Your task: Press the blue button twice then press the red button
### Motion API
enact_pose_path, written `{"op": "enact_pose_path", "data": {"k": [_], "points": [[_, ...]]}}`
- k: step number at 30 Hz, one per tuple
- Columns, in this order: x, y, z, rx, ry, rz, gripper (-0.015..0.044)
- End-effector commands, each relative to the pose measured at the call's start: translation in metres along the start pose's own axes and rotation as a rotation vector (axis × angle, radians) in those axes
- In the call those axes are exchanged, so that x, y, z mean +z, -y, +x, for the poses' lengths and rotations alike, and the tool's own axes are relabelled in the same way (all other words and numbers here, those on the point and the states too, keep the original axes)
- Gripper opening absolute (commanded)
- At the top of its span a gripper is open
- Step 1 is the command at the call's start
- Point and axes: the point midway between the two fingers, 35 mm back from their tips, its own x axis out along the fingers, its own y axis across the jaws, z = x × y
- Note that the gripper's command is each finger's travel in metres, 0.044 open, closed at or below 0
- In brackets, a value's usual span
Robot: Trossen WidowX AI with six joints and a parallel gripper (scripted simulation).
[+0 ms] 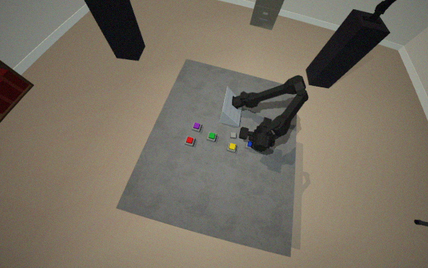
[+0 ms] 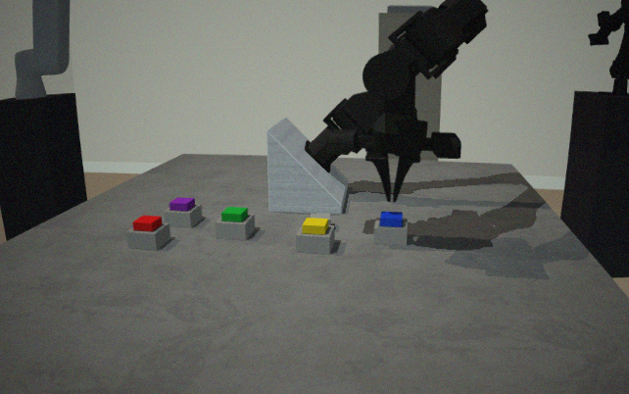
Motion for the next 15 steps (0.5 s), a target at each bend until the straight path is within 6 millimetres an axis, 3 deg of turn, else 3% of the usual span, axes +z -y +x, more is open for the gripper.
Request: {"op": "enact_pose_path", "data": {"k": [1, 15], "points": [[0.001, 0.000, 0.004, -0.001, 0.004, -0.002, 0.0020], [0.001, -0.001, 0.027, 0.000, 0.004, -0.002, 0.0020]]}}
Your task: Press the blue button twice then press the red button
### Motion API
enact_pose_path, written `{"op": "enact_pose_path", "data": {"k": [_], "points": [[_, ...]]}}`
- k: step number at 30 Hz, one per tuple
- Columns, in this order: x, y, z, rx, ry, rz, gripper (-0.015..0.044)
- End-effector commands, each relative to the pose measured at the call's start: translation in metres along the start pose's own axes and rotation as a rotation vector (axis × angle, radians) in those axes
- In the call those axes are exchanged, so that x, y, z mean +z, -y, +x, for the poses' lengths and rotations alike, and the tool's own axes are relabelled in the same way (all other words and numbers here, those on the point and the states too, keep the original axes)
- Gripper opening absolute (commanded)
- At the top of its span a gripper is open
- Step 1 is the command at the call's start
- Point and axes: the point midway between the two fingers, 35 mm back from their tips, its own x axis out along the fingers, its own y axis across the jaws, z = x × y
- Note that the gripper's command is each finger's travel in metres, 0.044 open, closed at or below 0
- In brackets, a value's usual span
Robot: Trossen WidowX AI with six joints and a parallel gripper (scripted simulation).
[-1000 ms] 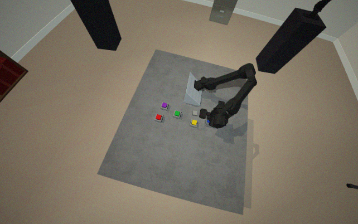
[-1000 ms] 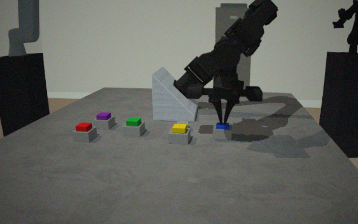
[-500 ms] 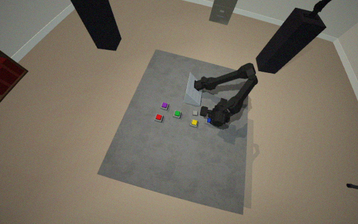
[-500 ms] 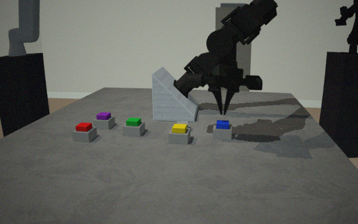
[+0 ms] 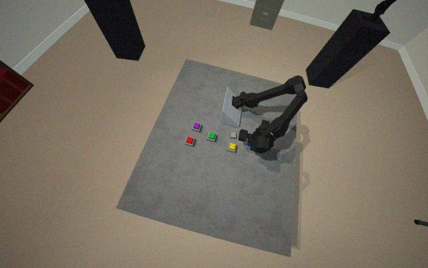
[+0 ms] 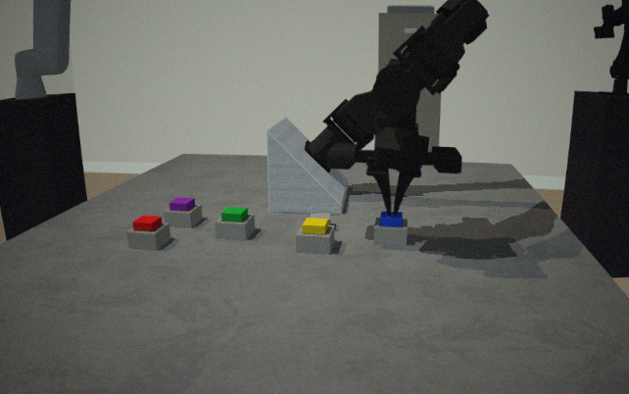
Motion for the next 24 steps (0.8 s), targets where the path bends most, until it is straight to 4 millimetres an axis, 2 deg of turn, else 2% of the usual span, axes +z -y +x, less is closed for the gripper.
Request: {"op": "enact_pose_path", "data": {"k": [1, 21, 24], "points": [[-0.002, 0.001, 0.008, 0.004, -0.006, 0.010, 0.0020], [-0.003, 0.001, 0.009, 0.005, -0.006, 0.010, 0.0020], [-0.001, 0.001, -0.014, 0.001, -0.004, 0.007, 0.0020]]}}
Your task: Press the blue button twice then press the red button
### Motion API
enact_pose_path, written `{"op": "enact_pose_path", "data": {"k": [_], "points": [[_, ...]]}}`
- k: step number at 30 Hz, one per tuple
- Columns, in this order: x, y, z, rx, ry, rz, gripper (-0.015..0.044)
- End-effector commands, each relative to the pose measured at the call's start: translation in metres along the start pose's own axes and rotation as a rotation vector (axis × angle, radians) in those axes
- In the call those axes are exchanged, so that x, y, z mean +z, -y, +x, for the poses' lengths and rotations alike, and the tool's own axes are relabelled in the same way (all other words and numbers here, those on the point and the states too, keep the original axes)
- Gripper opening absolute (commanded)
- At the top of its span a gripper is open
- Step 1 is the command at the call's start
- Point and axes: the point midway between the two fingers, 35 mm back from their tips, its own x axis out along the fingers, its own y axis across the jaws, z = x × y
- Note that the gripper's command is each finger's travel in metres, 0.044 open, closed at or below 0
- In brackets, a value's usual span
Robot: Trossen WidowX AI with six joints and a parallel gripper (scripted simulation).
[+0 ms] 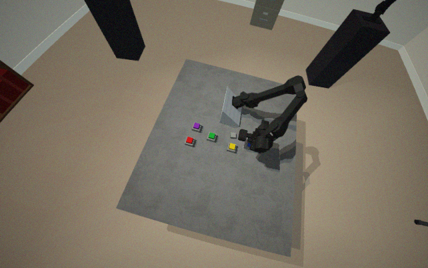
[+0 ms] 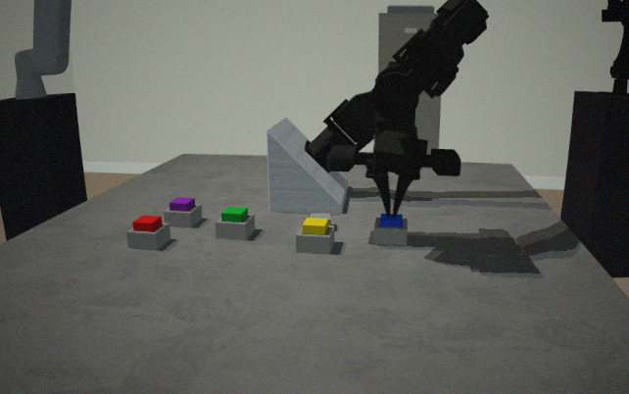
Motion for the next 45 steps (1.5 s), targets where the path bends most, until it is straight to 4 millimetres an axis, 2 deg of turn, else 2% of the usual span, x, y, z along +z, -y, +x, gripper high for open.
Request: {"op": "enact_pose_path", "data": {"k": [1, 6, 12, 16, 18, 25, 31, 36, 41, 43, 45], "points": [[0.001, 0.000, -0.026, 0.002, 0.005, 0.003, 0.0020], [0.001, 0.001, -0.031, 0.002, 0.005, 0.003, 0.0020], [0.001, 0.001, -0.088, 0.000, 0.004, 0.004, 0.0020], [0.000, 0.001, -0.090, 0.000, 0.004, 0.004, 0.0020], [0.007, 0.008, -0.093, -0.003, 0.010, 0.015, 0.0020], [0.062, 0.096, -0.116, -0.030, 0.045, 0.076, 0.0020], [0.089, 0.180, -0.122, -0.040, 0.035, 0.056, 0.0020], [0.094, 0.257, -0.117, -0.036, 0.023, 0.034, 0.0020], [0.083, 0.334, -0.102, -0.022, 0.012, 0.008, 0.0020], [0.078, 0.353, -0.096, -0.017, 0.010, 0.000, 0.0020], [0.077, 0.356, -0.095, -0.016, 0.009, -0.001, 0.0020]]}}
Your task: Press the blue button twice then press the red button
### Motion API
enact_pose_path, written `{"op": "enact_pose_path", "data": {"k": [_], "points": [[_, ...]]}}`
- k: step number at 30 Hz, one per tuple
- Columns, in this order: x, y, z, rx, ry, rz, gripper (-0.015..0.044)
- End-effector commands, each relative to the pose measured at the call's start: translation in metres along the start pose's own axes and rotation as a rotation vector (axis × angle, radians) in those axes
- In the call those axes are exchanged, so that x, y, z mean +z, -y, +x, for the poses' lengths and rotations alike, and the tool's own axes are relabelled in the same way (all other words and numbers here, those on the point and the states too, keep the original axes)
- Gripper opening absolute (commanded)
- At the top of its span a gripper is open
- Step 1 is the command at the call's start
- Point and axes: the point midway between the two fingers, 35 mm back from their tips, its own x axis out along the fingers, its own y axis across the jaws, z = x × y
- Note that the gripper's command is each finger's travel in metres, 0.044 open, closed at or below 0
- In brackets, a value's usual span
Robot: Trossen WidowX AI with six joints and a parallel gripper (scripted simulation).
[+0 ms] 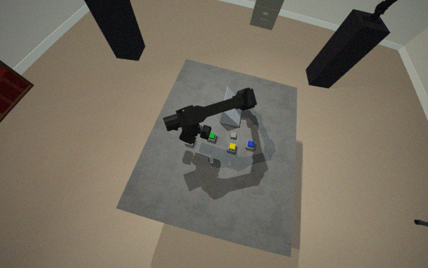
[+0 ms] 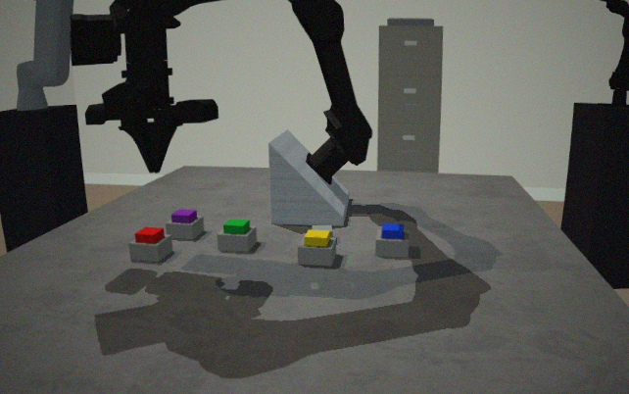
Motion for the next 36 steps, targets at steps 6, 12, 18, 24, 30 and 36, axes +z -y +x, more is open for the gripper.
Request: {"op": "enact_pose_path", "data": {"k": [6, 12, 18, 24, 30, 36], "points": [[-0.002, 0.020, 0.004, -0.006, -0.002, -0.026, 0.0020], [-0.001, 0.021, 0.048, -0.005, -0.001, -0.026, 0.0020], [-0.002, 0.020, 0.065, -0.004, -0.001, -0.027, 0.0020], [-0.002, 0.020, 0.073, -0.004, -0.001, -0.027, 0.0020], [-0.002, 0.020, 0.083, -0.004, -0.001, -0.027, 0.0020], [-0.002, 0.020, 0.092, -0.003, -0.001, -0.027, 0.0020]]}}
